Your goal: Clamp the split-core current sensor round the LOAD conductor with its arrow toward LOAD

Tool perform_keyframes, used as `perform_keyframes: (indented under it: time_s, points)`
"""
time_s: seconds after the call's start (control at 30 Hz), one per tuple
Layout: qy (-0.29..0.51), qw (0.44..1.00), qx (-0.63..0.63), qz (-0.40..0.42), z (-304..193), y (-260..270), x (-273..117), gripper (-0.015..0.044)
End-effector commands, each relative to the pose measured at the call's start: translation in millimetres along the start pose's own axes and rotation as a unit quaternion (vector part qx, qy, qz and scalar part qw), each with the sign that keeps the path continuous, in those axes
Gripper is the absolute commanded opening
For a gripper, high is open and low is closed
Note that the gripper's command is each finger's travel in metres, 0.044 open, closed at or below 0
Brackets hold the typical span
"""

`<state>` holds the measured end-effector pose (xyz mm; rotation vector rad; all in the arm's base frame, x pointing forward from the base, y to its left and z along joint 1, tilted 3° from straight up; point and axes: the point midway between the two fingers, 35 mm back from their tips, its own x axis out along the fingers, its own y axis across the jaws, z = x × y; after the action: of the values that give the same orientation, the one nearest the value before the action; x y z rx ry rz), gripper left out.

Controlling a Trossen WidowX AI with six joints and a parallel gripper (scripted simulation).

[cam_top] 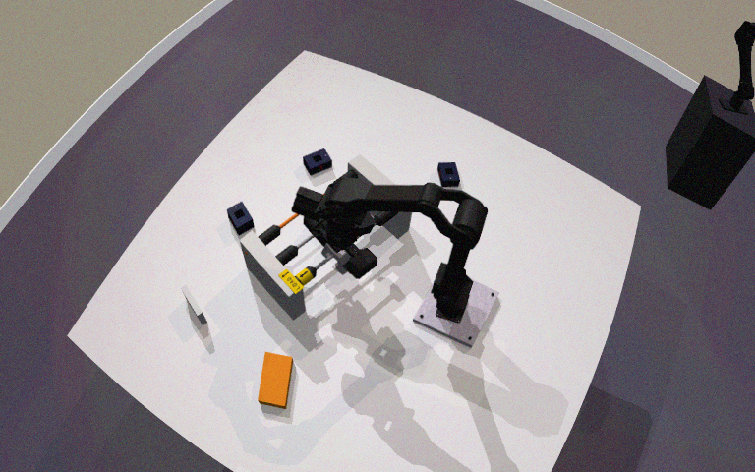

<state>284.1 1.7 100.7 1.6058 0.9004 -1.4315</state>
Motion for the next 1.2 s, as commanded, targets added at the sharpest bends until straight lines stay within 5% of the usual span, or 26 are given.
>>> perform_keyframes:
  time_s: [0.0,0.47,1.17]
  points:
    - [0.0,1.0,0.0,0.004,0,0,-1,0.0]
    - [-0.001,0.995,-0.001,0.098,0,1,-16,0.0]
    - [0.0,0.995,-0.001,0.099,0,1,-16,0.0]
